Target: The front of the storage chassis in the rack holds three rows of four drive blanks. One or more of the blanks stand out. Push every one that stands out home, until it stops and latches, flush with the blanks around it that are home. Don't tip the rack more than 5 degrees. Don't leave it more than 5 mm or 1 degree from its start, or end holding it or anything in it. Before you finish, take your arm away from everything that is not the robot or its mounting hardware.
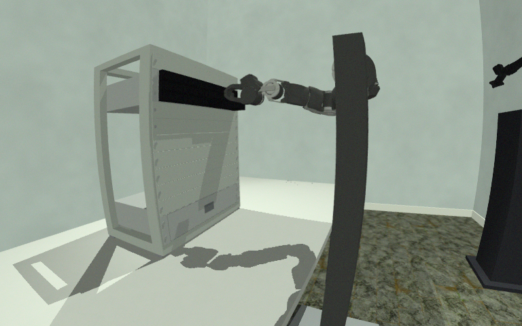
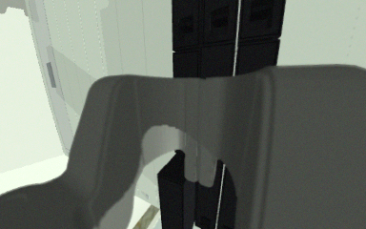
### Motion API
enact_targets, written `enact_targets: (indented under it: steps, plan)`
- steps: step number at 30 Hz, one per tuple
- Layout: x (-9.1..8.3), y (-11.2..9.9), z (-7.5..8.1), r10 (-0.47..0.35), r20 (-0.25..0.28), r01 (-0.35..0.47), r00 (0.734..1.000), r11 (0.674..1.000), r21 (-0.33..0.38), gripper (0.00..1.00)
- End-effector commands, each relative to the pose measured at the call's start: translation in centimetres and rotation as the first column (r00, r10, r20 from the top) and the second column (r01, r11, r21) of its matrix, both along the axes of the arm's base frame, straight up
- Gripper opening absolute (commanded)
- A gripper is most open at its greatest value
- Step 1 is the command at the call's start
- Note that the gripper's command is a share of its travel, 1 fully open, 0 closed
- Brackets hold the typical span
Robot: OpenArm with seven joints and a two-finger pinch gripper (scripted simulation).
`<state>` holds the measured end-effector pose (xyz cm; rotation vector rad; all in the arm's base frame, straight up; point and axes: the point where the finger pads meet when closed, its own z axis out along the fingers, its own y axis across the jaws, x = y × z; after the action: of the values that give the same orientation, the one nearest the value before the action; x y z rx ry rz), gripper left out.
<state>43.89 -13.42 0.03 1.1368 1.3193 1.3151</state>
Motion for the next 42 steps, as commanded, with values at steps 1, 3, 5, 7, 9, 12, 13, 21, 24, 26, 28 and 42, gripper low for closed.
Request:
enact_targets:
  steps: [1, 3, 5, 7, 9, 12, 13, 21, 24, 26, 28, 42]
  plan:
    - [0.0, 0.1, 0.0, 0.004, -0.002, -0.004, 1.0, 1.0, -0.004, 0.0]
    - [0.0, 0.1, 0.0, 0.004, -0.002, -0.004, 1.0, 1.0, -0.004, 0.0]
    - [0.0, 0.1, 0.0, 0.004, -0.002, -0.004, 1.0, 1.0, -0.004, 0.0]
    - [0.0, 0.1, 0.0, 0.004, -0.002, -0.004, 1.0, 1.0, -0.004, 0.0]
    - [0.0, 0.1, 0.0, 0.004, -0.002, -0.004, 1.0, 1.0, -0.004, 0.0]
    - [0.0, 0.1, 0.0, 0.005, -0.002, -0.005, 1.0, 1.0, -0.004, 0.0]
    - [0.0, 0.2, 0.0, 0.005, -0.002, -0.005, 1.0, 1.0, -0.004, 0.0]
    - [0.0, 0.3, -0.1, 0.004, -0.002, -0.004, 1.0, 1.0, -0.004, 0.0]
    - [0.0, 0.3, -0.1, 0.004, -0.002, -0.004, 1.0, 1.0, -0.004, 0.0]
    - [0.0, 0.3, -0.1, 0.004, -0.002, -0.004, 1.0, 1.0, -0.004, 0.0]
    - [0.0, 0.3, -0.1, 0.004, -0.002, -0.004, 1.0, 1.0, -0.004, 0.0]
    - [1.0, 0.4, -0.3, 0.004, -0.003, -0.004, 1.0, 1.0, -0.003, 0.0]
